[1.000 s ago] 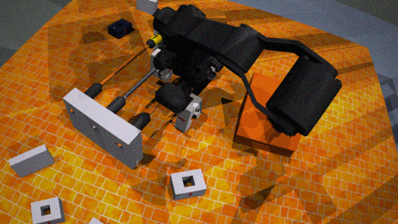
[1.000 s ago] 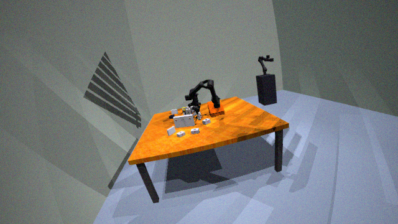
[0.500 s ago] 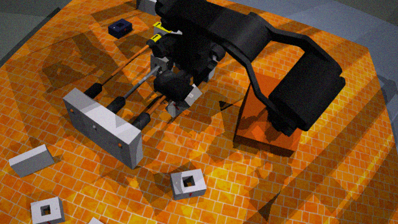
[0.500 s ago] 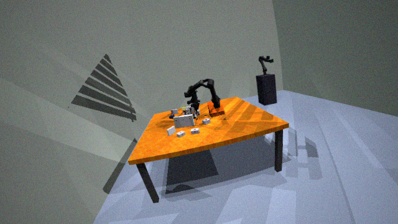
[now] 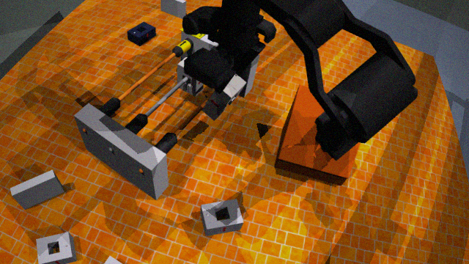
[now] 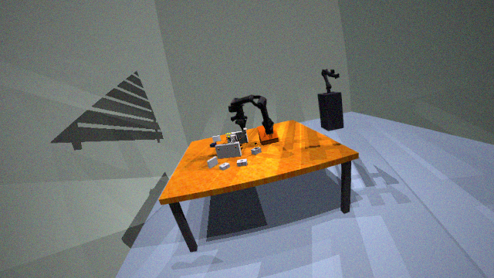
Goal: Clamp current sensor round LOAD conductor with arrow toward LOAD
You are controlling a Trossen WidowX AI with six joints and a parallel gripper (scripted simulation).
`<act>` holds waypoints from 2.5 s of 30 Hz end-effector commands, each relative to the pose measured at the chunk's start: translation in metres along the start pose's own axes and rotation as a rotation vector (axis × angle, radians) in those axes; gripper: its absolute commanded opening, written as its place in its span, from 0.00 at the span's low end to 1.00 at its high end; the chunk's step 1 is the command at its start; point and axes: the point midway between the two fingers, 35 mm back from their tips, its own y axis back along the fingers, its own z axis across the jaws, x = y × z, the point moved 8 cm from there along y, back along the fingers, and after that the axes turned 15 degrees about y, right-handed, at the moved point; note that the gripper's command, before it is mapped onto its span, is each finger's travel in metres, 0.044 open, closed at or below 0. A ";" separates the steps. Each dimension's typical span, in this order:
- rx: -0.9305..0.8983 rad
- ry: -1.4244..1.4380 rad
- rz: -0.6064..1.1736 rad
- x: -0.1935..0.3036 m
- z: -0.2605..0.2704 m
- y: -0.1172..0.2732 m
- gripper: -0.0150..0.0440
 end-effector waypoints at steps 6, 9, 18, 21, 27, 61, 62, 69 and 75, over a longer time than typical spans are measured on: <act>0.014 -0.110 -0.017 -0.010 0.000 0.005 0.25; 0.021 -0.189 -0.031 -0.018 0.000 0.005 0.25; 0.031 -0.424 -0.078 -0.041 0.001 0.005 0.25; 0.030 -0.502 -0.094 -0.048 0.002 0.005 0.25; 0.022 -0.656 -0.126 -0.064 0.004 0.004 0.25; -0.155 -1.495 -0.249 -0.148 0.028 -0.006 0.25; -0.156 -1.500 -0.249 -0.148 0.028 -0.006 0.25; -0.156 -1.499 -0.249 -0.151 0.028 -0.013 0.25; -0.156 -1.499 -0.249 -0.154 0.027 -0.022 0.25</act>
